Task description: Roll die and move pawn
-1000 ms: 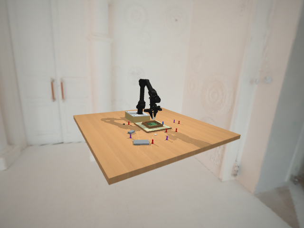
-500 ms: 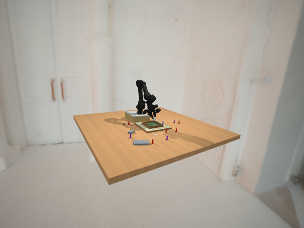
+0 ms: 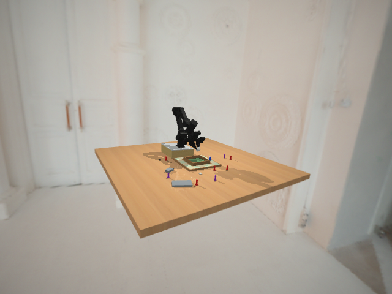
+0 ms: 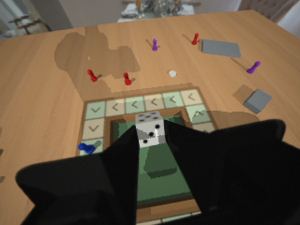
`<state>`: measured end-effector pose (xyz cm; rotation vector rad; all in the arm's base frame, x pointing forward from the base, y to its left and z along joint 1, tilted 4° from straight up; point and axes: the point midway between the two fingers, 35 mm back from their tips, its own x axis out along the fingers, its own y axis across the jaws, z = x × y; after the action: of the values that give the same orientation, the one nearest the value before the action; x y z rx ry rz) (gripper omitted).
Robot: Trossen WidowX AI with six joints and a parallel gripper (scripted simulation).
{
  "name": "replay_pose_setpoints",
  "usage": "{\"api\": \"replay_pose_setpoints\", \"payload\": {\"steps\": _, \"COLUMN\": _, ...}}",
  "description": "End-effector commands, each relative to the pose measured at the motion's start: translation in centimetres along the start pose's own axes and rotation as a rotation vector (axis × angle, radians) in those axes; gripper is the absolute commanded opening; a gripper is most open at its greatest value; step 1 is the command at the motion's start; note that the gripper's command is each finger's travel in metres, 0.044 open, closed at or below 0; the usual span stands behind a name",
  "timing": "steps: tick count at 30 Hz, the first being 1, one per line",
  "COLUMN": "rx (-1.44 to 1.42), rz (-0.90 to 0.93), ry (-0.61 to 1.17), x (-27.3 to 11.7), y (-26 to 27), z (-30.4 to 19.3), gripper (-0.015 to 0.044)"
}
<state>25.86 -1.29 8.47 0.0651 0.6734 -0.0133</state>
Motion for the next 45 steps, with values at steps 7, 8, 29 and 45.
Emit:
{"api": "replay_pose_setpoints", "payload": {"steps": 7, "rx": -0.004, "rz": 0.004, "ry": -0.006, "x": -1.8, "y": 0.1, "z": 0.0, "gripper": 0.0000}}
{"api": "replay_pose_setpoints", "payload": {"steps": 8, "rx": -0.004, "rz": 0.004, "ry": -0.006, "x": -1.8, "y": 0.1, "z": 0.0, "gripper": 0.0000}}
{"api": "replay_pose_setpoints", "payload": {"steps": 29, "rx": -0.002, "rz": 0.001, "ry": -0.007, "x": -2.6, "y": 0.0, "z": 1.2, "gripper": 0.0289}}
{"api": "replay_pose_setpoints", "payload": {"steps": 45, "rx": 0.002, "rz": 0.004, "ry": 0.422, "x": -1.8, "y": 0.0, "z": 2.2, "gripper": 0.0440}}
